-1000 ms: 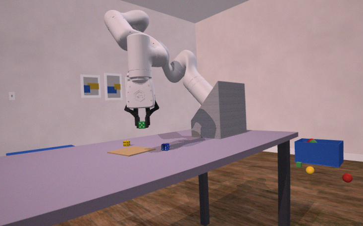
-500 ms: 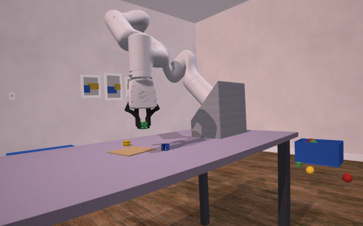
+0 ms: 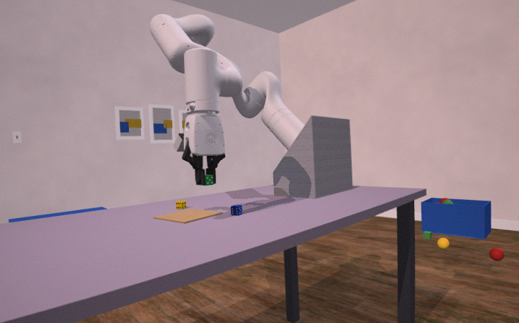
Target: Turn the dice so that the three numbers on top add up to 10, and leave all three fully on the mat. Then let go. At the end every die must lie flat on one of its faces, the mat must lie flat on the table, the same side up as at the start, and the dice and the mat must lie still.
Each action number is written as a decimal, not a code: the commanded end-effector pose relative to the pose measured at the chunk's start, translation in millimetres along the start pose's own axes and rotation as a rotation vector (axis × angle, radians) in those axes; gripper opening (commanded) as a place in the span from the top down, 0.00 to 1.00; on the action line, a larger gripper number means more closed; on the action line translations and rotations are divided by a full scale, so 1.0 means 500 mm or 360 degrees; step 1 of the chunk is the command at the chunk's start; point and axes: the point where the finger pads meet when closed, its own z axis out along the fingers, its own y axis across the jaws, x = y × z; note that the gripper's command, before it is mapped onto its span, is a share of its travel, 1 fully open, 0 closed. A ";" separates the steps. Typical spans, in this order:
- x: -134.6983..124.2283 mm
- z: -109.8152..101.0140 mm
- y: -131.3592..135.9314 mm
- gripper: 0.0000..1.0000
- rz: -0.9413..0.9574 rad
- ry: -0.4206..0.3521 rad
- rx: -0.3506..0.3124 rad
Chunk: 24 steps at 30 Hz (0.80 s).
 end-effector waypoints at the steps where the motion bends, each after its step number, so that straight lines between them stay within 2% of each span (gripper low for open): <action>1: -0.004 0.000 -0.003 0.79 -0.0276 -0.0003 -0.0017; 12: -0.013 0.003 -0.004 0.79 -0.0813 -0.0006 -0.0016; 15: -0.013 0.003 -0.004 0.79 -0.0843 -0.0006 -0.0016; 16: -0.015 0.004 -0.005 0.79 -0.0976 -0.0006 -0.0016; 24: -0.021 0.006 -0.006 0.79 -0.1346 -0.0008 -0.0015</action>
